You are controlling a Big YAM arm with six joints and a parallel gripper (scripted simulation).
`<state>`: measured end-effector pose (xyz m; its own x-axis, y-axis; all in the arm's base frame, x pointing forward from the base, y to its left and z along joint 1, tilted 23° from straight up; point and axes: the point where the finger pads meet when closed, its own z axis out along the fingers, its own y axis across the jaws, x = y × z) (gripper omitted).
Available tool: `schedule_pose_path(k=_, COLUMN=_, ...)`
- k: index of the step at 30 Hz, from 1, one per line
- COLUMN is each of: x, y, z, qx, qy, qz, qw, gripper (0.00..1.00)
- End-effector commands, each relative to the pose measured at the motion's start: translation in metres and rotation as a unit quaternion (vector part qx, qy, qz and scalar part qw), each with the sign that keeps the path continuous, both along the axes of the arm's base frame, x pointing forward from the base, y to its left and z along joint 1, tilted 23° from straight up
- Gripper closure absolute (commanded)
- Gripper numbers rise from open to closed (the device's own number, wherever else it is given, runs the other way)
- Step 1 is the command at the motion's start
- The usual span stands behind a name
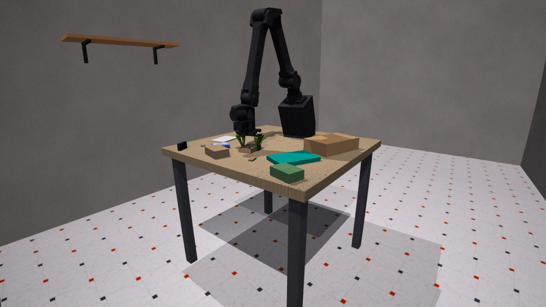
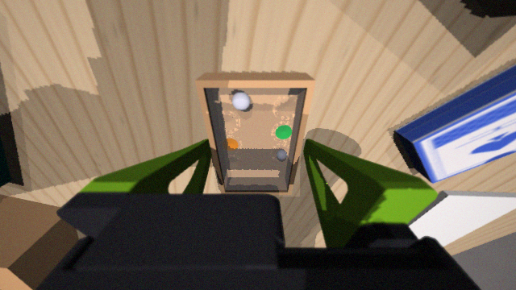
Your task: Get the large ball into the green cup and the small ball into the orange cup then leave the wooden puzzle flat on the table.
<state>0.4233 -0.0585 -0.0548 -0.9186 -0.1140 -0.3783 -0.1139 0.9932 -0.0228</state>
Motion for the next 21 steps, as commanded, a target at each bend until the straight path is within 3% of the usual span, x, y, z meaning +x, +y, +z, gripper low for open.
schedule_pose_path(k=1, x=0.0159, y=0.0044, z=0.0039, qx=-0.002, qy=-0.015, qz=0.002, qw=1.0, gripper=0.14)
schedule_pose_path(k=21, x=0.015, y=0.0048, z=0.0046, qx=-0.002, qy=-0.015, qz=0.003, qw=1.0, gripper=0.14)
